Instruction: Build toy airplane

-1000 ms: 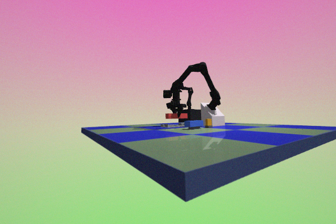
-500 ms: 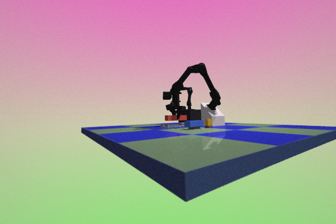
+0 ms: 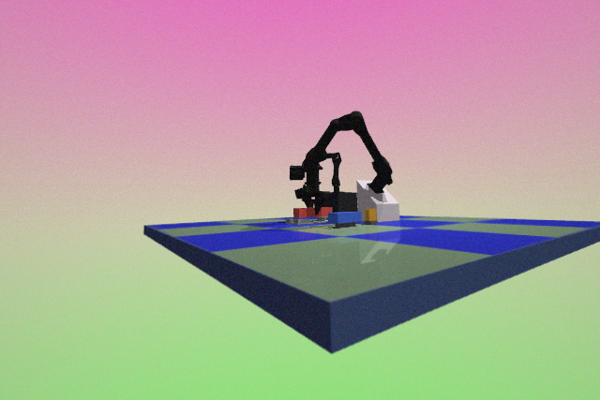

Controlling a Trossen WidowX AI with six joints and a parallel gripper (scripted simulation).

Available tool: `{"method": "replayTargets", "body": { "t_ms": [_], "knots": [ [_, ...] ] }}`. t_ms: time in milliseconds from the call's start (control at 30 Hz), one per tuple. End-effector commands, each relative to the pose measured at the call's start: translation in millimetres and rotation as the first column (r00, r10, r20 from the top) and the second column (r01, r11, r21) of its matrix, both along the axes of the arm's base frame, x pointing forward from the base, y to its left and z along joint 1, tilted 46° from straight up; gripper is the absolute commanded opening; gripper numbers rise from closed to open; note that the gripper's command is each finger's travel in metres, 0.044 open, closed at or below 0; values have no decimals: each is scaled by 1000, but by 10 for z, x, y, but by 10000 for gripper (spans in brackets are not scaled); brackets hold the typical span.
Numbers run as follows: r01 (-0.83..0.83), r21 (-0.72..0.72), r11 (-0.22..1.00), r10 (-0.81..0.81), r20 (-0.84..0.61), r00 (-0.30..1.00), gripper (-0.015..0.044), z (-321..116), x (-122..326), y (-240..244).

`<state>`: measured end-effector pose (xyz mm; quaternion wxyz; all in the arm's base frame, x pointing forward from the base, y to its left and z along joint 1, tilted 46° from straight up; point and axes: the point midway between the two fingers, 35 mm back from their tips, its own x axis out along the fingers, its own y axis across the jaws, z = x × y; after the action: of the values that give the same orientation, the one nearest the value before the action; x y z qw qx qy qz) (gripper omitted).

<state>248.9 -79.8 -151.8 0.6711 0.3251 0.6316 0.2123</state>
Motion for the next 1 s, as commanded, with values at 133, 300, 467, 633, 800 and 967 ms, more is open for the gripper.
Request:
{"method": "replayTargets", "body": {
  "t_ms": [133, 300, 467, 633, 800, 967],
  "knots": [
    [0, 2, 1000, 0, -3, 1000, 204, -10, -8, 12],
    [0, 2, 1000, 0, -3, 1000, 131, -10, -8, 12],
    [0, 2, 1000, 0, -3, 1000, 105, -10, -8, 12],
    [0, 2, 1000, 0, -3, 1000, 236, -10, -8, 12],
    [0, 2, 1000, 0, -3, 1000, 368, -10, -8, 12],
    [0, 2, 1000, 0, -3, 1000, 440, -10, -8, 12]
  ]
}}
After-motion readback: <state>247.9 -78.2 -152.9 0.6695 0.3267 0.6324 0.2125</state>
